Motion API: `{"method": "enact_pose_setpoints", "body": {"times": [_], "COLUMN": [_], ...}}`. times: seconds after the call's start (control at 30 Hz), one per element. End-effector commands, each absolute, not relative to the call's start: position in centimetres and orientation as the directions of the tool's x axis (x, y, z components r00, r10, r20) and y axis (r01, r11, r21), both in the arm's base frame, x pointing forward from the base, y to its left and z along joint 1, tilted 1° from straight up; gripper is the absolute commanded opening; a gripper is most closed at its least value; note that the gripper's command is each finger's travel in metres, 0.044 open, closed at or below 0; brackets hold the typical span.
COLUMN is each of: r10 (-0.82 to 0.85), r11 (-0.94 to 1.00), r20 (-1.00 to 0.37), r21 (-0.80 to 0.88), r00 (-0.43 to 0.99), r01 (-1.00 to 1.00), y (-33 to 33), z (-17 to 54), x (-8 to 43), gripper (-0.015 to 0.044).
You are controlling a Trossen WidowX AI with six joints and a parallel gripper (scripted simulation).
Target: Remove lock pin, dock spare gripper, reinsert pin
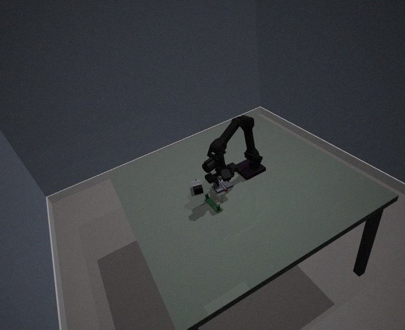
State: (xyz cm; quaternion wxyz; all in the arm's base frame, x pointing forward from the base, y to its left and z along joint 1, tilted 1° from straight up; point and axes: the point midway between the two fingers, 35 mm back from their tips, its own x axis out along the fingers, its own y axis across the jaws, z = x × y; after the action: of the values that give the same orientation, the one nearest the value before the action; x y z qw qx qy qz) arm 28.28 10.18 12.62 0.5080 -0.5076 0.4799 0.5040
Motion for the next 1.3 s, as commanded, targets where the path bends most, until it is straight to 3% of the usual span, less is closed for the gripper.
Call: {"method": "enact_pose_setpoints", "body": {"times": [0.0,1.27], "r10": [0.023,0.023], "r11": [-0.017,-0.017], "r20": [-0.999,-0.999], "r21": [-0.038,-0.038], "r00": [0.038,0.037], "r01": [-0.999,-0.999], "y": [10.2,10.2], "z": [12.2,6.6], "x": [28.4,28.3], "gripper": [0.0300,0.0300]}}
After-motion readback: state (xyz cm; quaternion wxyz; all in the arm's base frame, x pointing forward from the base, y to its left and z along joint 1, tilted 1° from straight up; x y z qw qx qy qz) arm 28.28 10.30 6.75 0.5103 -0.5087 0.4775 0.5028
